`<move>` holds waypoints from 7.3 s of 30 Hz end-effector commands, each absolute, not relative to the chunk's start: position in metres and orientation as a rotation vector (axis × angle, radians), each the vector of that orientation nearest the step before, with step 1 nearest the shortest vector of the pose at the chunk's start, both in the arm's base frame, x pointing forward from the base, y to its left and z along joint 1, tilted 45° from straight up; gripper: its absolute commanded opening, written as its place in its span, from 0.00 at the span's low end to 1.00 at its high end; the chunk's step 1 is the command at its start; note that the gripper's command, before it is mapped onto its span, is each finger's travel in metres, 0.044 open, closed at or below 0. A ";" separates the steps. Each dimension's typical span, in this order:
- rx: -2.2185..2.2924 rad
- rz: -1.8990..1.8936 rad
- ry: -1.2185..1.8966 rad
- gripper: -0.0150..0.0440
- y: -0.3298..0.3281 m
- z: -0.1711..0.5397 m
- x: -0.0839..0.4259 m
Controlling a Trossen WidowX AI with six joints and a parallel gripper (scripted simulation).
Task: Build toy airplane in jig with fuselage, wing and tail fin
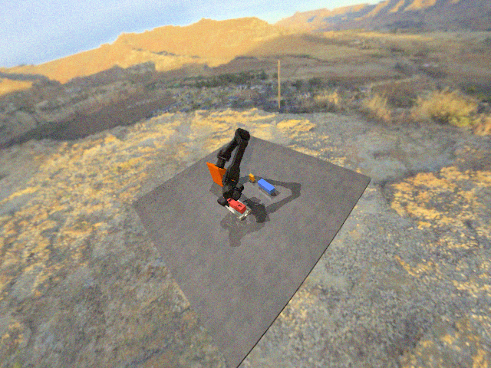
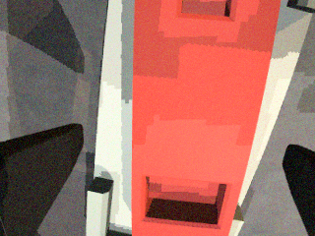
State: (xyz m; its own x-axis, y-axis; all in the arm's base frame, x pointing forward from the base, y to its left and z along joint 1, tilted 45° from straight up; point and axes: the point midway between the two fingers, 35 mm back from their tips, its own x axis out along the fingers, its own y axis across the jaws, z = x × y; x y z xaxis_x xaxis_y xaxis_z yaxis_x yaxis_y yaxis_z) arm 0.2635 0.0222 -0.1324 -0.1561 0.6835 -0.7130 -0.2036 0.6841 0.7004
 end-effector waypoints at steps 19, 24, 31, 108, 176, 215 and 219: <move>0.539 0.663 1.608 1.00 -0.049 -0.065 0.285; 0.515 0.644 1.606 1.00 -0.011 -0.033 0.308; 0.511 0.648 1.594 1.00 0.081 0.038 0.325; 0.503 0.694 1.585 0.25 0.213 0.038 0.296; 0.801 0.350 1.731 0.25 0.077 0.060 0.321; 1.215 -0.201 1.855 0.25 0.002 -0.033 0.294; 1.262 -0.264 1.864 0.25 -0.005 -0.042 0.288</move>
